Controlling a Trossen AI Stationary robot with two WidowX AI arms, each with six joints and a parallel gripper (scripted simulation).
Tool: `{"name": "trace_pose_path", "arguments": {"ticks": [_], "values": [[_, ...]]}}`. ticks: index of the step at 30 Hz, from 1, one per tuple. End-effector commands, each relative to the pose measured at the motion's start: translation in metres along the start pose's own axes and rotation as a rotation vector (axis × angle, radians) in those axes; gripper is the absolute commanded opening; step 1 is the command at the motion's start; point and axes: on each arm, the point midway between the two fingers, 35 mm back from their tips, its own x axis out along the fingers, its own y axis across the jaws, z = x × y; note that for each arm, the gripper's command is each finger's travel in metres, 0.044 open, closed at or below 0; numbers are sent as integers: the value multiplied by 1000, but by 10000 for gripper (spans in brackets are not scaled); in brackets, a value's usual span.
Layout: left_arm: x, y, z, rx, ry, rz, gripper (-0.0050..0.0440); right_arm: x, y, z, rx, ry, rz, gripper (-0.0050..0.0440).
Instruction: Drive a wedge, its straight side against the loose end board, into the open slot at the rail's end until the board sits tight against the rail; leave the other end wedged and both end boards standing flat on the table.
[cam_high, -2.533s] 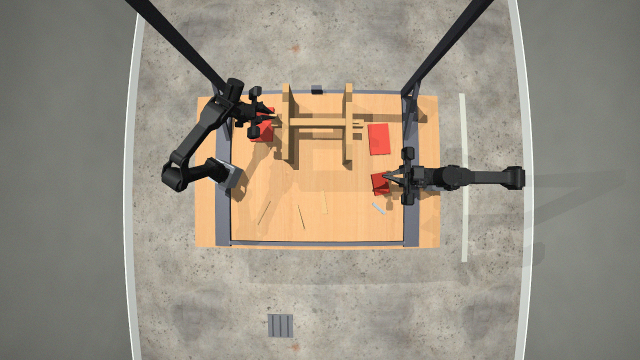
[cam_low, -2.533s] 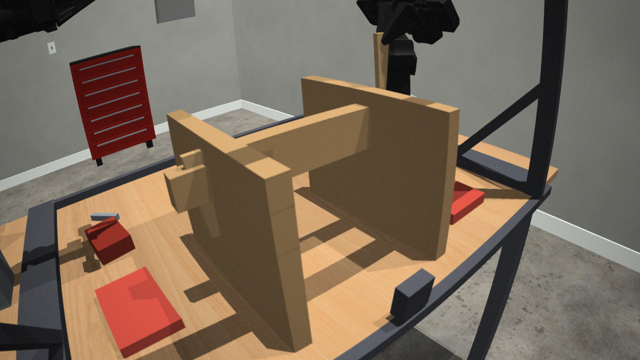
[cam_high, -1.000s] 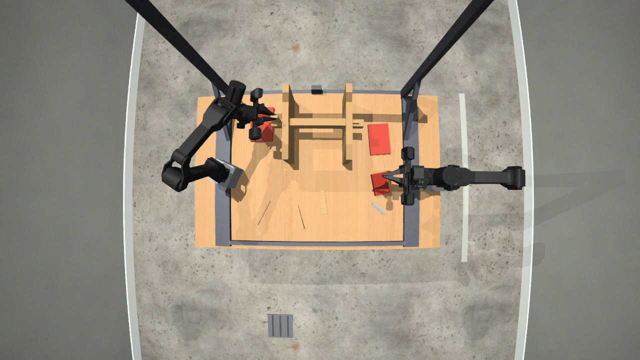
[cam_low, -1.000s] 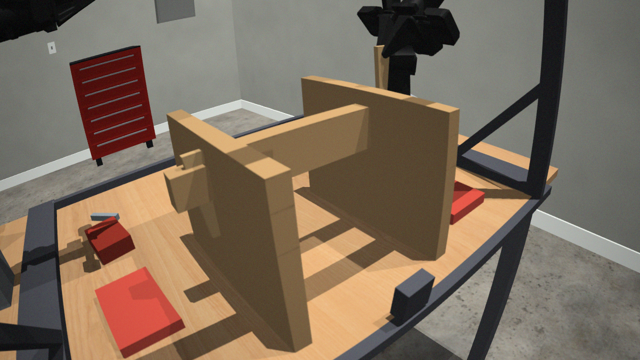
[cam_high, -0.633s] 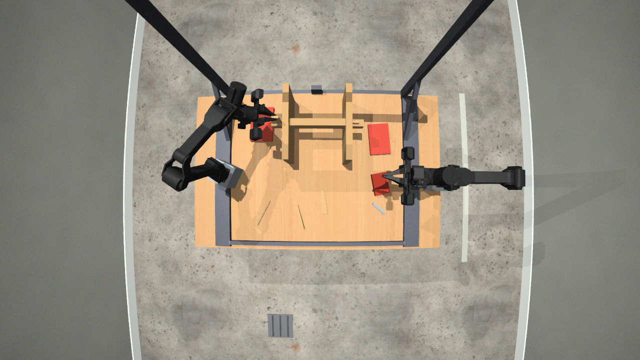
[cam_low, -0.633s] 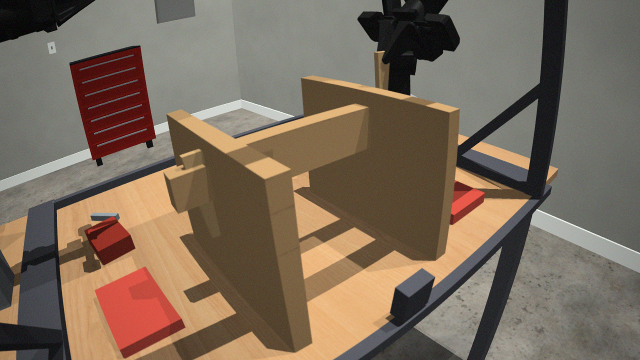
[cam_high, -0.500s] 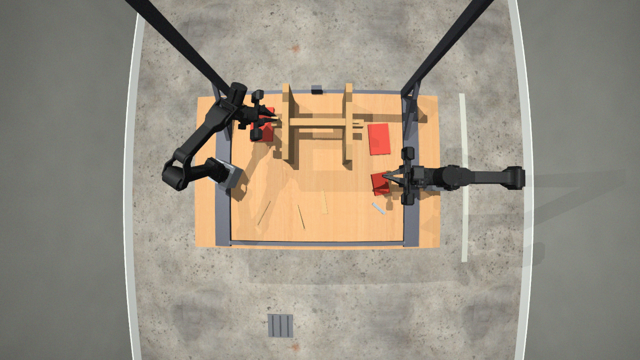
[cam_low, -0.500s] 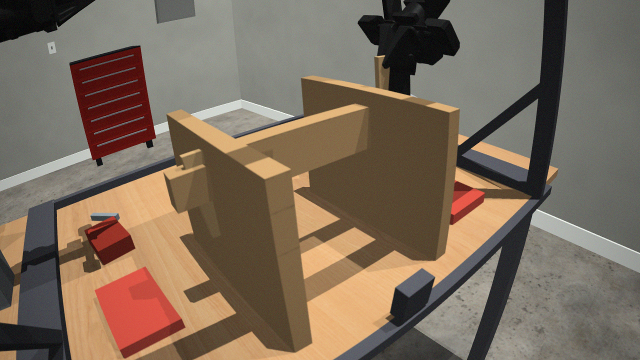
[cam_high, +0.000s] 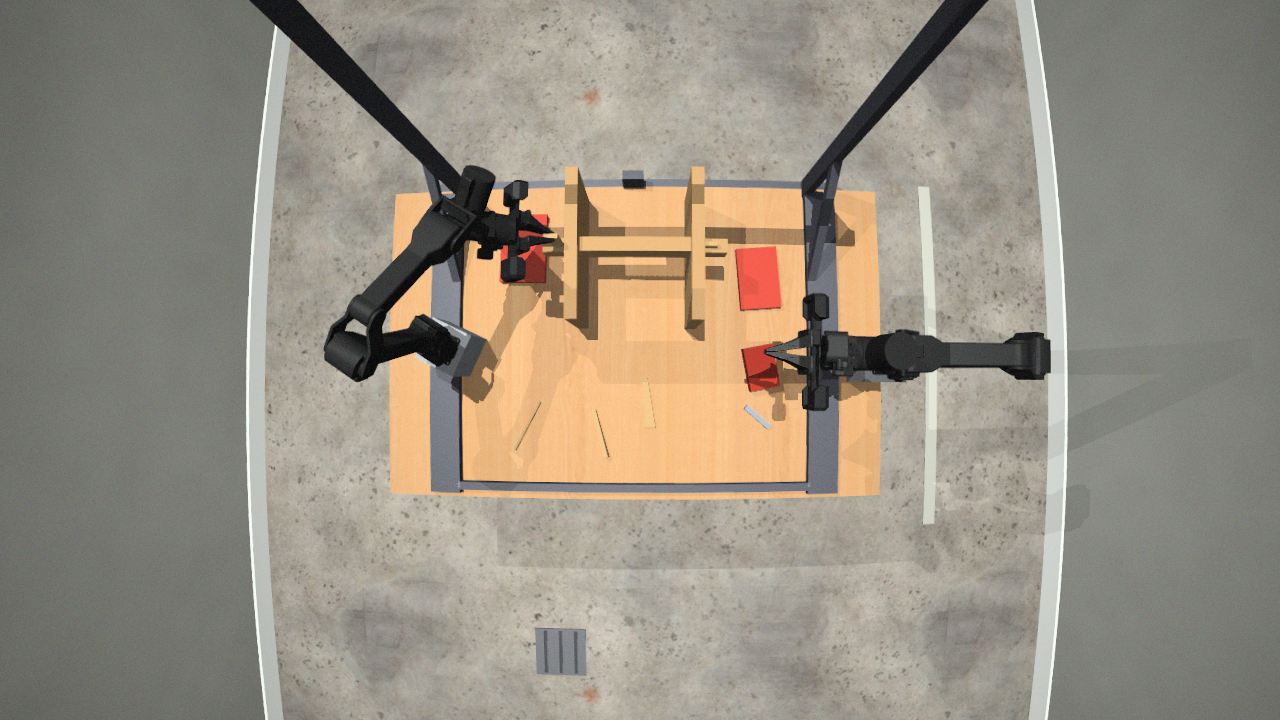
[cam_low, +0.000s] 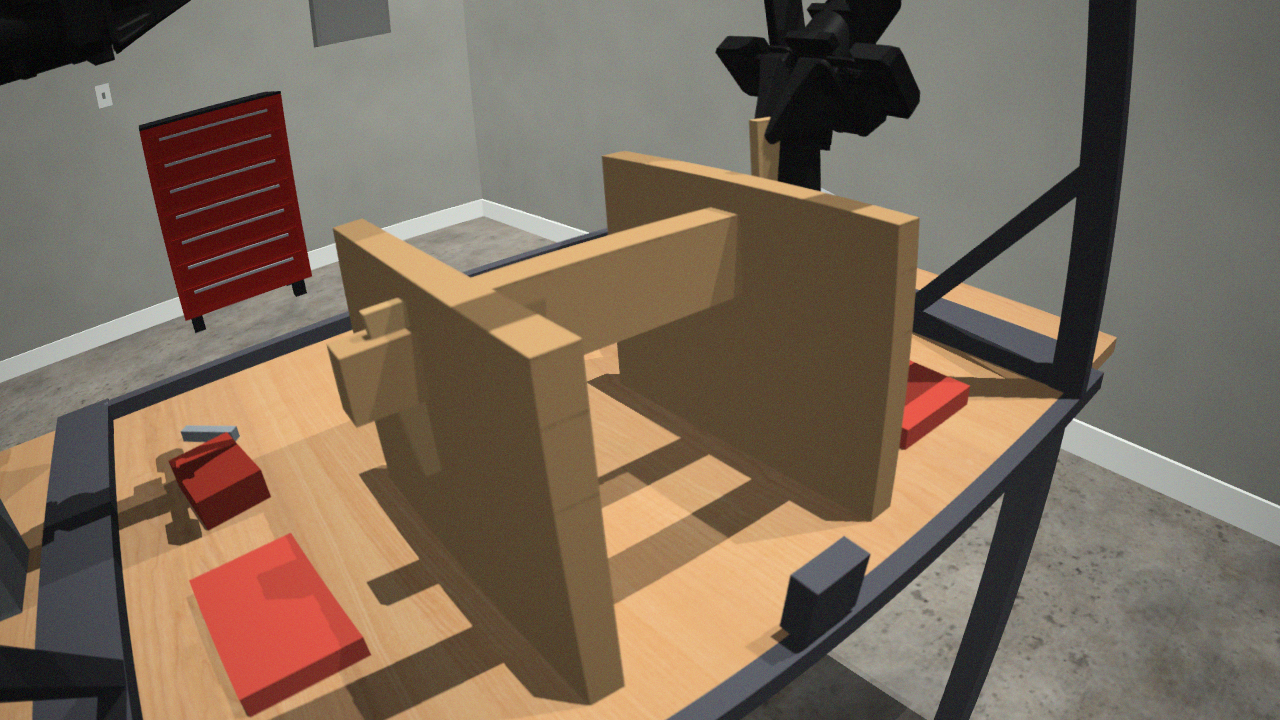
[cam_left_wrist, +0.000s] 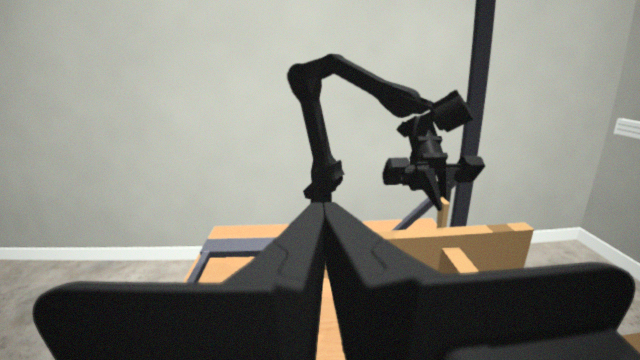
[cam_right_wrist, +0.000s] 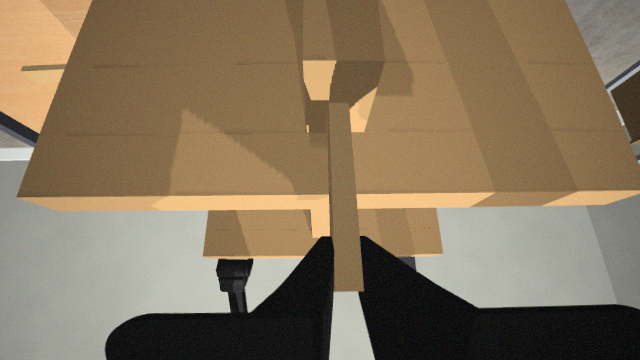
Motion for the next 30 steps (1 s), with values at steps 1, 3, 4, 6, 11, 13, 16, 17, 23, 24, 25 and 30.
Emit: {"name": "trace_pose_path", "arguments": {"ticks": [1, 3, 4, 6, 11, 13, 16, 17, 23, 24, 25, 30], "values": [[0, 0, 13, 0, -28, -1, -50, -3, -4, -7, 15, 15, -11, 10], [0, 0, 13, 0, -28, -1, -50, -7, -5, -12, 29, 24, -24, 95], [0, 0, 13, 0, -28, -1, -50, -7, -5, -12, 29, 24, -24, 95], [0, 0, 13, 0, -28, -1, -50, -7, -5, -12, 29, 24, -24, 95], [0, 0, 13, 0, -28, -1, -50, -7, -5, -12, 29, 24, -24, 95], [0, 0, 13, 0, -28, -1, -50, -7, -5, -12, 29, 24, -24, 95], [0, 0, 13, 0, -28, -1, -50, -7, -5, -12, 29, 24, -24, 95], [0, 0, 13, 0, -28, -1, -50, -7, -5, -12, 29, 24, -24, 95], [0, 0, 13, 0, -28, -1, -50, -7, -5, -12, 29, 24, -24, 95], [0, 0, 13, 0, -28, -1, -50, -7, -5, -12, 29, 24, -24, 95], [0, 0, 13, 0, -28, -1, -50, -12, -4, -18, 33, 28, -28, 95], [0, 0, 13, 0, -28, -1, -50, -14, -4, -21, 33, 27, -27, 95]]}}
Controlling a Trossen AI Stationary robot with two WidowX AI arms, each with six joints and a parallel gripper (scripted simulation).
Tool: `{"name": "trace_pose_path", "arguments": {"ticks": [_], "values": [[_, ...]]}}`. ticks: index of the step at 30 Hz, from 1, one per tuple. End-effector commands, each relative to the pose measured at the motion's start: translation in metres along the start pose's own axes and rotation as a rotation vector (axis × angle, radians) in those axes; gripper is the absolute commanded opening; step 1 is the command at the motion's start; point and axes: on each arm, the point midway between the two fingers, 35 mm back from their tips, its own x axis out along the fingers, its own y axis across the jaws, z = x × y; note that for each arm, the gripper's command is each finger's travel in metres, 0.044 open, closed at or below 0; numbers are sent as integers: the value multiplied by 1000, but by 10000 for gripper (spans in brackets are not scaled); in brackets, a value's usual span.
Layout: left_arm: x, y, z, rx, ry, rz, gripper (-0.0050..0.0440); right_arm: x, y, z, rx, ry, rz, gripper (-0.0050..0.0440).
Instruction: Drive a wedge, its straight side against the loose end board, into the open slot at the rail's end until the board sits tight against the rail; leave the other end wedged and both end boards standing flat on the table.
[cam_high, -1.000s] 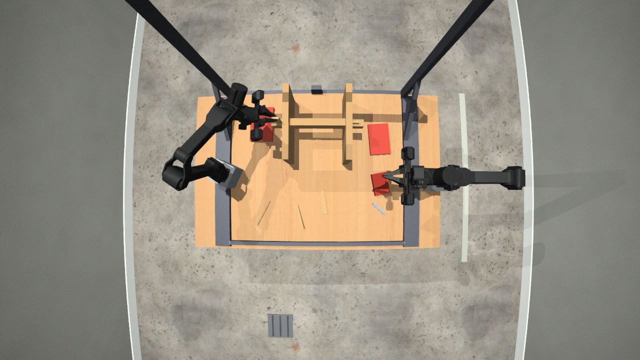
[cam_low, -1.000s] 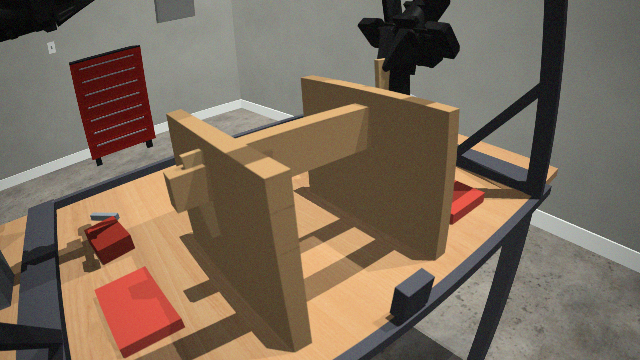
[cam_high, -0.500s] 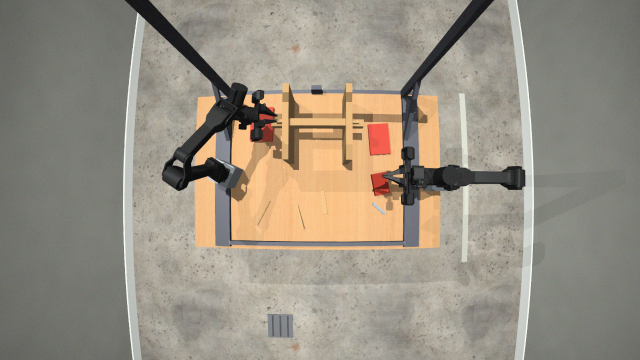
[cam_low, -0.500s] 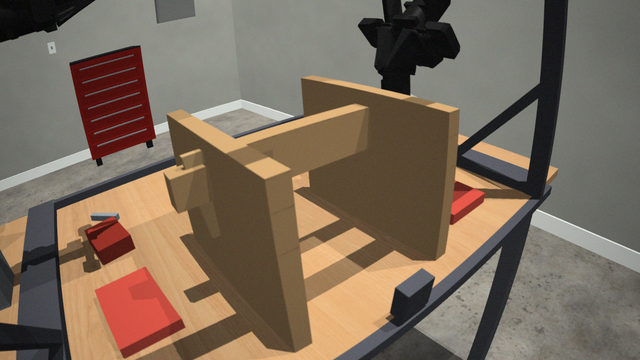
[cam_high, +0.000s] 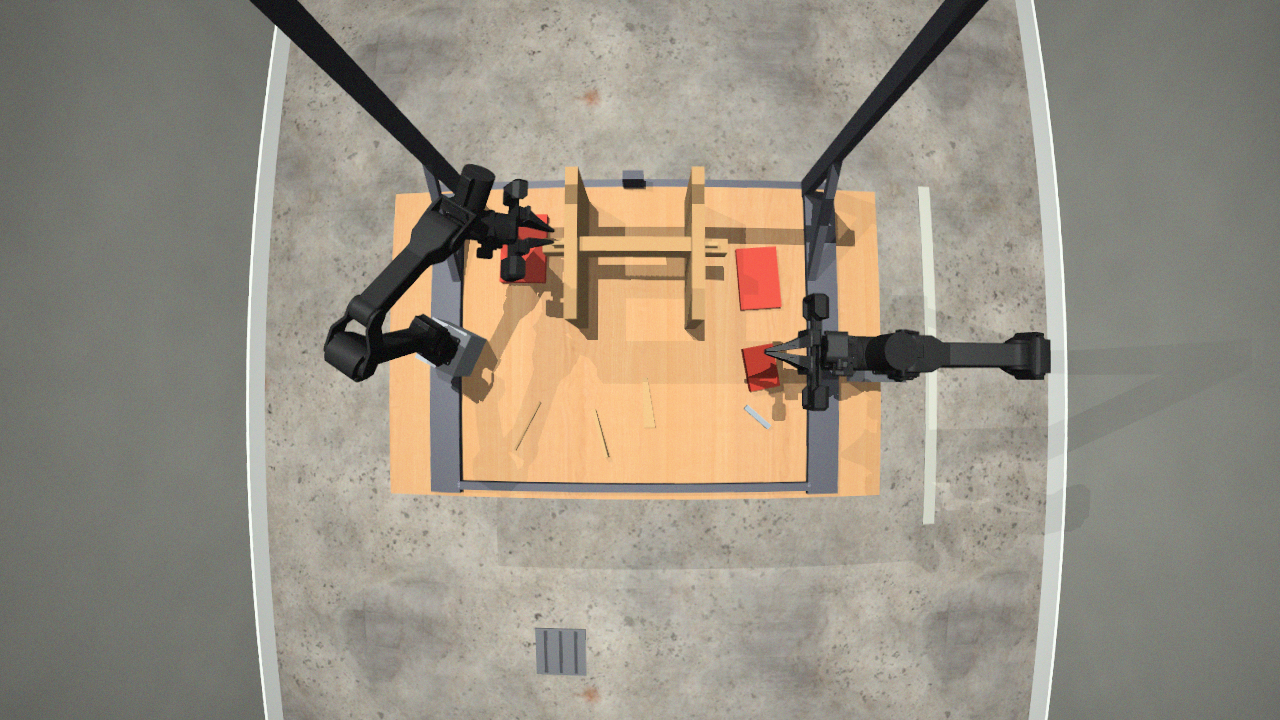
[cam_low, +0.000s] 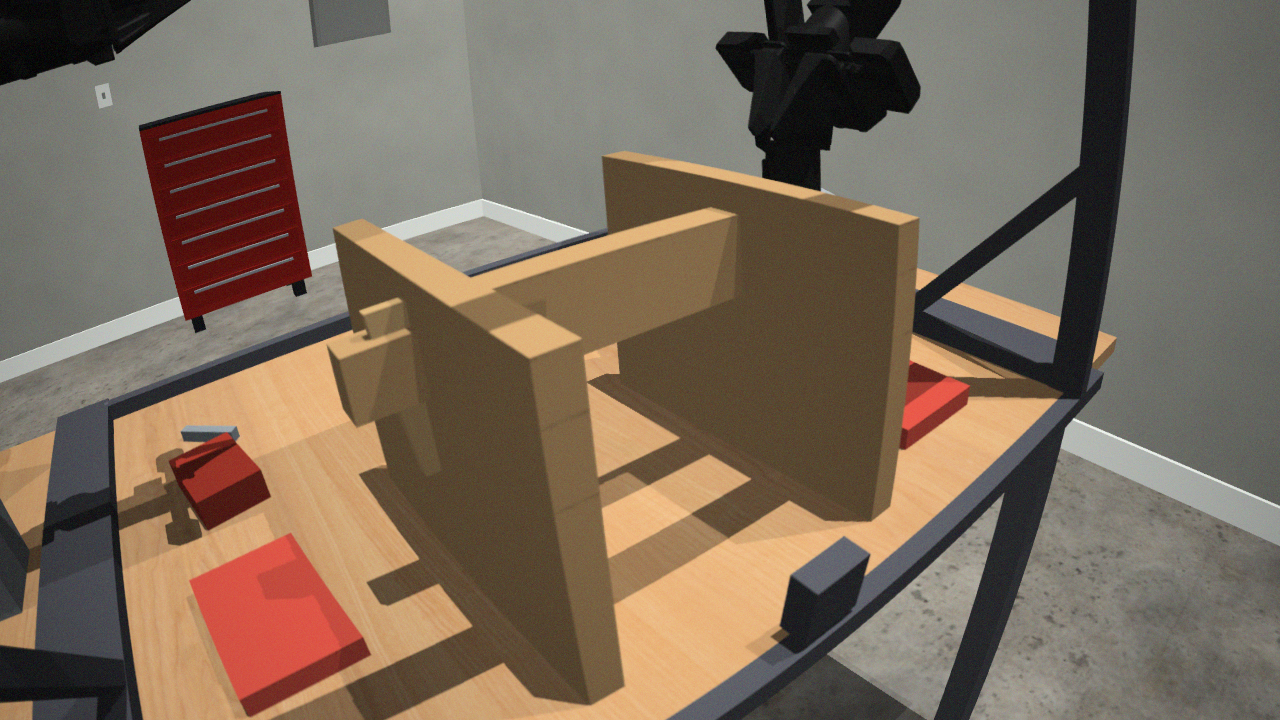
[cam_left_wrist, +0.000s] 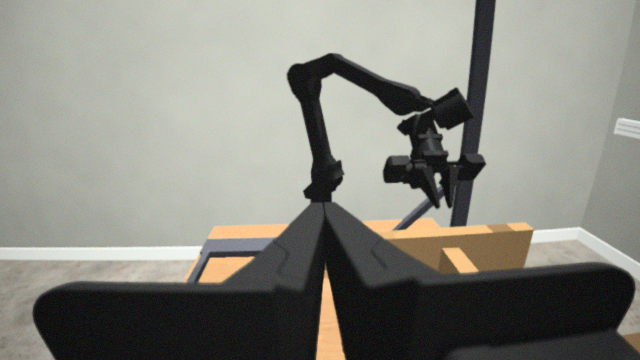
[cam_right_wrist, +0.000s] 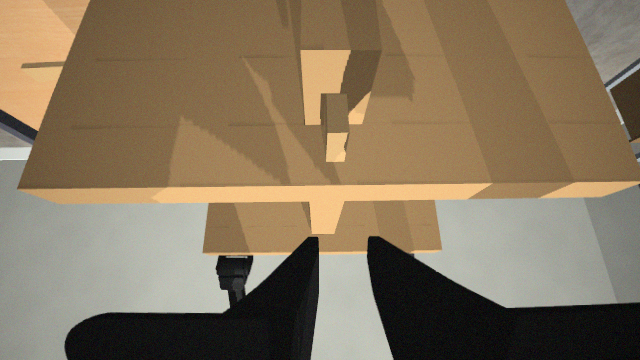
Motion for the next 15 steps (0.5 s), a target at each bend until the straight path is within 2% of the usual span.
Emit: {"name": "trace_pose_path", "arguments": {"ticks": [1, 5, 6, 12, 15], "values": [[0, 0, 13, 0, -28, -1, -50, -13, -3, -19, 32, 27, -27, 95], [0, 0, 13, 0, -28, -1, -50, -11, -3, -17, 31, 26, -26, 95], [0, 0, 13, 0, -28, -1, -50, -22, -3, -30, 33, 27, -27, 95], [0, 0, 13, 0, -28, -1, -50, -37, -3, -49, 34, 25, -25, 95], [0, 0, 13, 0, -28, -1, -50, -30, -3, -40, 17, 12, -12, 95]]}}
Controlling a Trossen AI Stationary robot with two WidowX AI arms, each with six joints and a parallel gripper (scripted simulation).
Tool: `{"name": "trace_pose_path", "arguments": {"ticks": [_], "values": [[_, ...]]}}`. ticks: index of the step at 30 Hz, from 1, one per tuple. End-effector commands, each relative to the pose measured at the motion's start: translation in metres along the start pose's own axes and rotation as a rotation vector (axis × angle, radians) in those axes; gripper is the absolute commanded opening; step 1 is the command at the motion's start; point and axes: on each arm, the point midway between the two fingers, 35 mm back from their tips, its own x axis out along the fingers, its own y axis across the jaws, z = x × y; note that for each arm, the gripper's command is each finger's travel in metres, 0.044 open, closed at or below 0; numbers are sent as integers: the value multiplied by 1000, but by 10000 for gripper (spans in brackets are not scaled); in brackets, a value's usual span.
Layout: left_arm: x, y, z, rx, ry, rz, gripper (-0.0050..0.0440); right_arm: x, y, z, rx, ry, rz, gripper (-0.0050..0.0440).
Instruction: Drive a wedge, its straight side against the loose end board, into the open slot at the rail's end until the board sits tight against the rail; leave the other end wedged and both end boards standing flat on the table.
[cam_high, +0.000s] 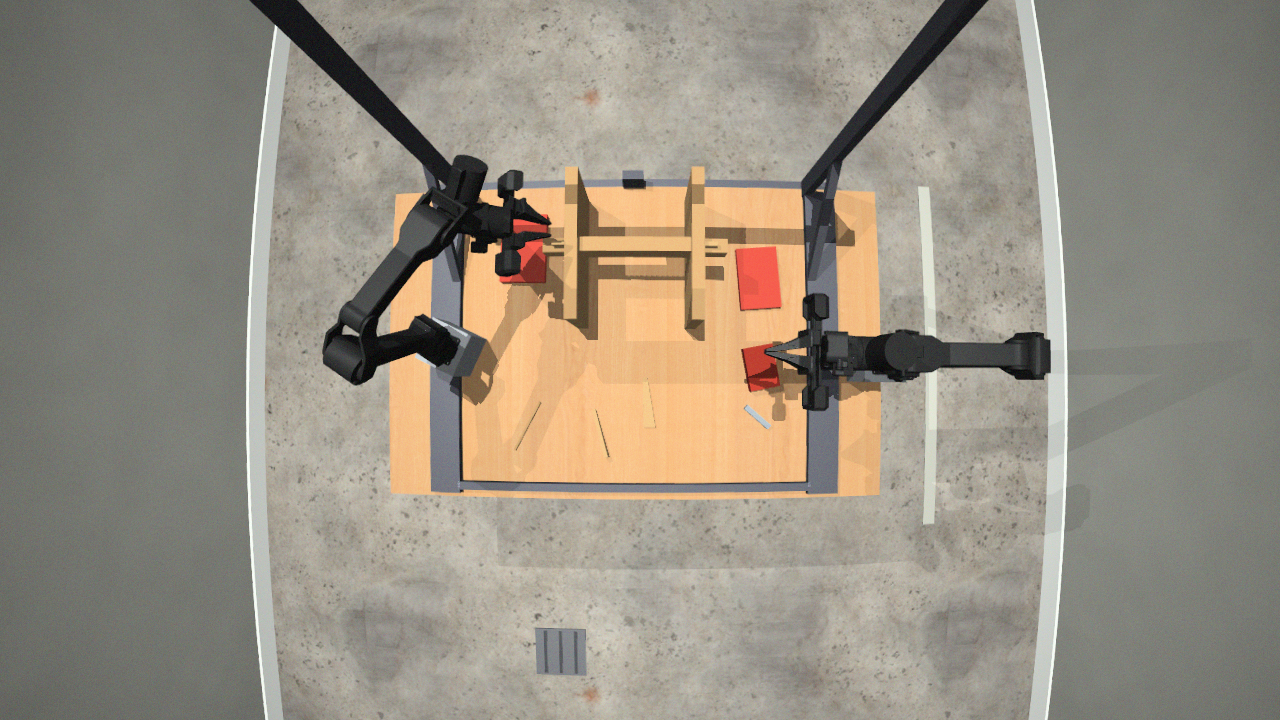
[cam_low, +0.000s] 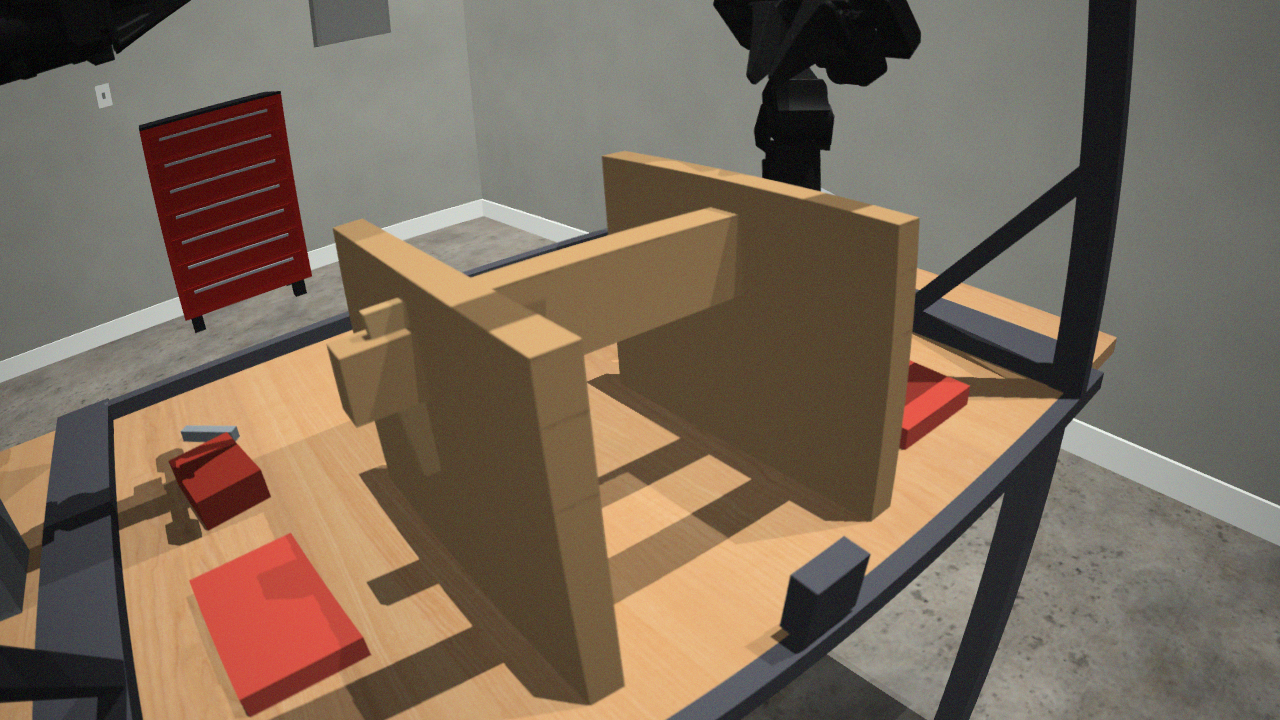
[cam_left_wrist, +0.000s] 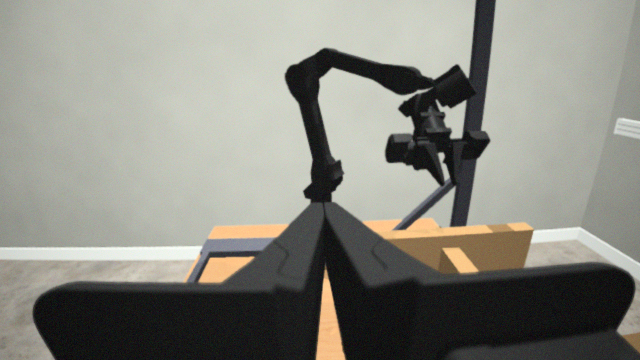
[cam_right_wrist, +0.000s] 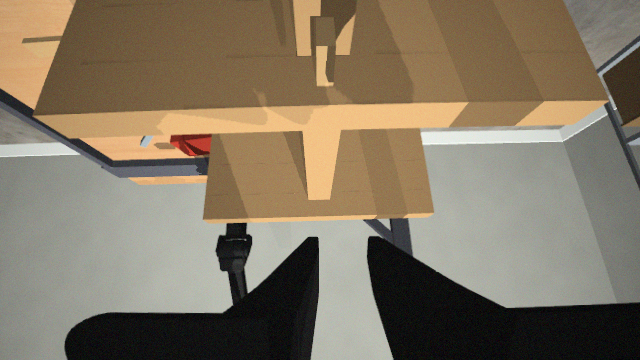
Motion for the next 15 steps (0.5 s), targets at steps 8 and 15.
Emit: {"name": "trace_pose_path", "arguments": {"ticks": [8, 15], "values": [[0, 0, 13, 0, -28, -1, -50, -31, -2, -41, 8, 4, -3, 95], [0, 0, 13, 0, -28, -1, -50, -28, 1, -34, 13, 7, -7, 95]]}}
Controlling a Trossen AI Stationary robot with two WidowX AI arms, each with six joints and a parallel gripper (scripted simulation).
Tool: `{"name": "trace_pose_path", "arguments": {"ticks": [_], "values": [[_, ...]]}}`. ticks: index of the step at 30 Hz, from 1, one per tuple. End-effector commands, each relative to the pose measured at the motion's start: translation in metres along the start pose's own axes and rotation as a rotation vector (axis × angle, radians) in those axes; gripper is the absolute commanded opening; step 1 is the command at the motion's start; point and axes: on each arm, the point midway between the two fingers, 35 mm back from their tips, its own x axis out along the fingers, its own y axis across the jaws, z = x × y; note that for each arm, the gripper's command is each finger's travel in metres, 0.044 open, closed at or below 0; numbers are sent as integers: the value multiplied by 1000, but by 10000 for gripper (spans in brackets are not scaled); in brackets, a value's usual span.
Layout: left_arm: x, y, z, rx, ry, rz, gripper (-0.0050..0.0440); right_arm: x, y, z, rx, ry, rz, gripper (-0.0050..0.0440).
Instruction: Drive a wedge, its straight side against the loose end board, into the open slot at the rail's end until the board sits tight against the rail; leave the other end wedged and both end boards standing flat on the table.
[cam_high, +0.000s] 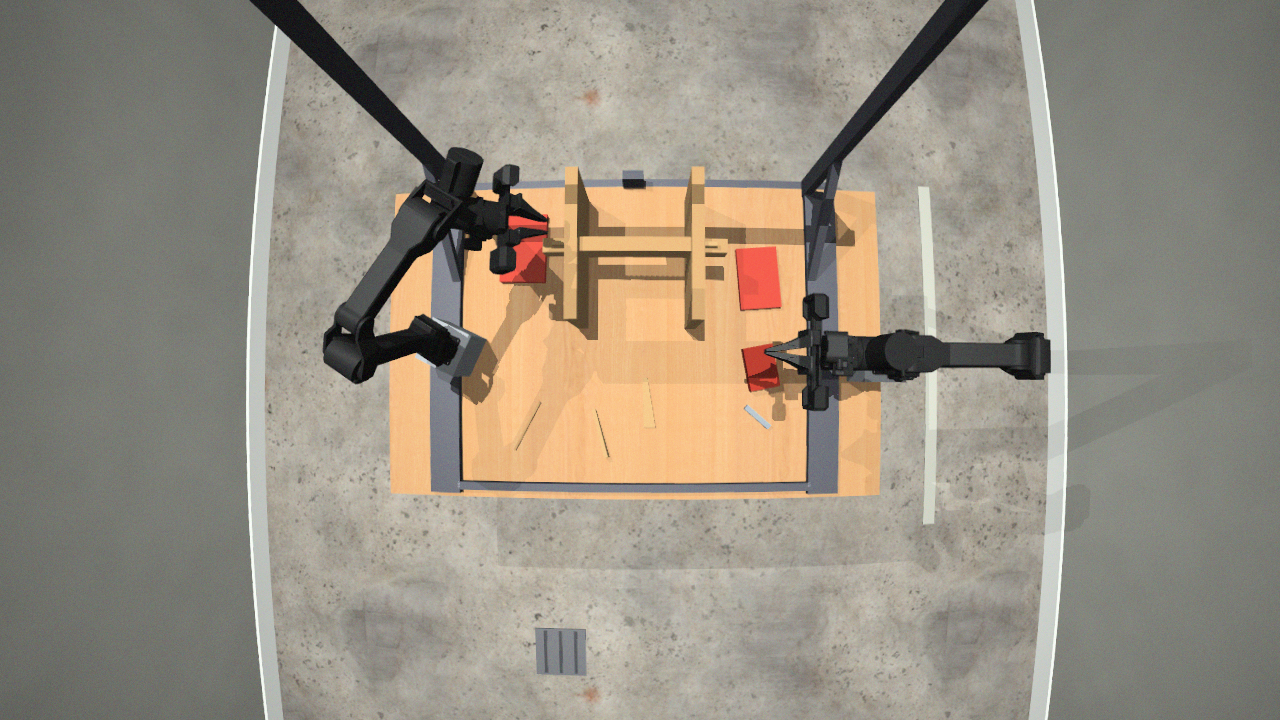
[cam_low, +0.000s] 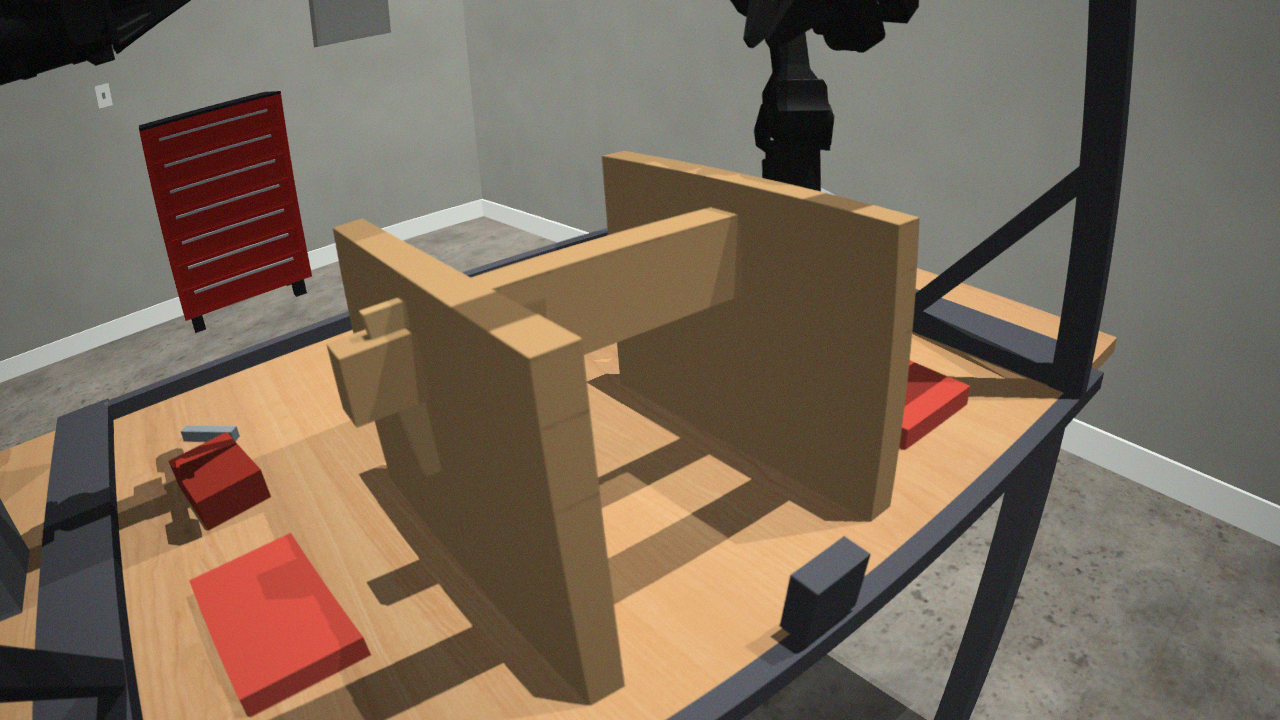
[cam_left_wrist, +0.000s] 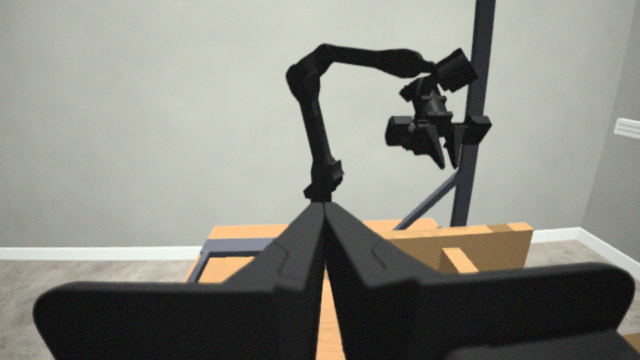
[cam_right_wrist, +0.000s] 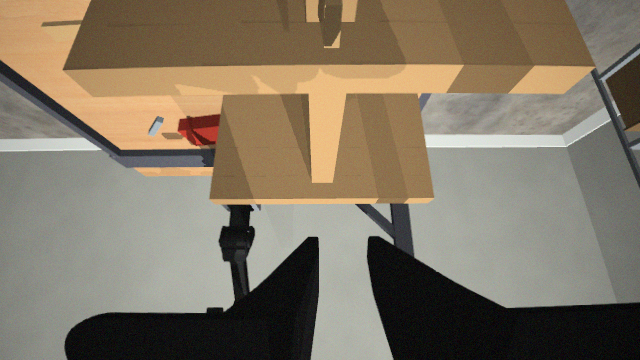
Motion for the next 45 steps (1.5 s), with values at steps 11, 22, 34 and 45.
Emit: {"name": "trace_pose_path", "arguments": {"ticks": [11, 22, 34, 45], "values": [[0, 0, 13, 0, -28, -1, -50, -9, -1, -12, 31, 23, -23, 95], [0, 0, 13, 0, -28, -1, -50, -9, -1, -12, 31, 23, -23, 95], [0, 0, 13, 0, -28, -1, -50, -9, -1, -12, 31, 23, -23, 0], [0, 0, 13, 0, -28, -1, -50, -2, -2, -9, 57, -8, -15, 0]]}}
